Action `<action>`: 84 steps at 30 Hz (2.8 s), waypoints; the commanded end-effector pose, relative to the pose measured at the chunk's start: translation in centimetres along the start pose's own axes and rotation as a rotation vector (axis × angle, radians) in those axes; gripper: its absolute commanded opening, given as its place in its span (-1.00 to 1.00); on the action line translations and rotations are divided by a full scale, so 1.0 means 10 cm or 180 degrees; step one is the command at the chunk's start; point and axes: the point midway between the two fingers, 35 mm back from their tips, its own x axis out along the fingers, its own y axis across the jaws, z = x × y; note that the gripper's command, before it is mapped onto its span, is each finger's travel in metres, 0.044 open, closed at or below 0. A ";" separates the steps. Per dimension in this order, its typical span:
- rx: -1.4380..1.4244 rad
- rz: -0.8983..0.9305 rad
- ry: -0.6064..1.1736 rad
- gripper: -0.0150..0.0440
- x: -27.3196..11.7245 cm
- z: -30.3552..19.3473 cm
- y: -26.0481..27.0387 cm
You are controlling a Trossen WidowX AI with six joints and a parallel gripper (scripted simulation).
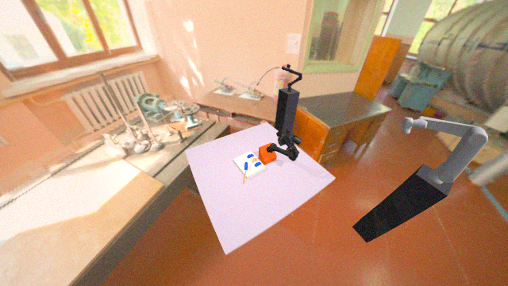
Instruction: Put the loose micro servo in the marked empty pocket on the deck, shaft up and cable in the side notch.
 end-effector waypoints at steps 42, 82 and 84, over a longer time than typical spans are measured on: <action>0.2530 0.0137 0.0226 1.00 0.28 0.36 0.77; 0.6287 0.0977 -0.0053 1.00 0.68 1.55 1.47; 0.6487 0.1050 -0.0059 1.00 0.69 1.62 1.49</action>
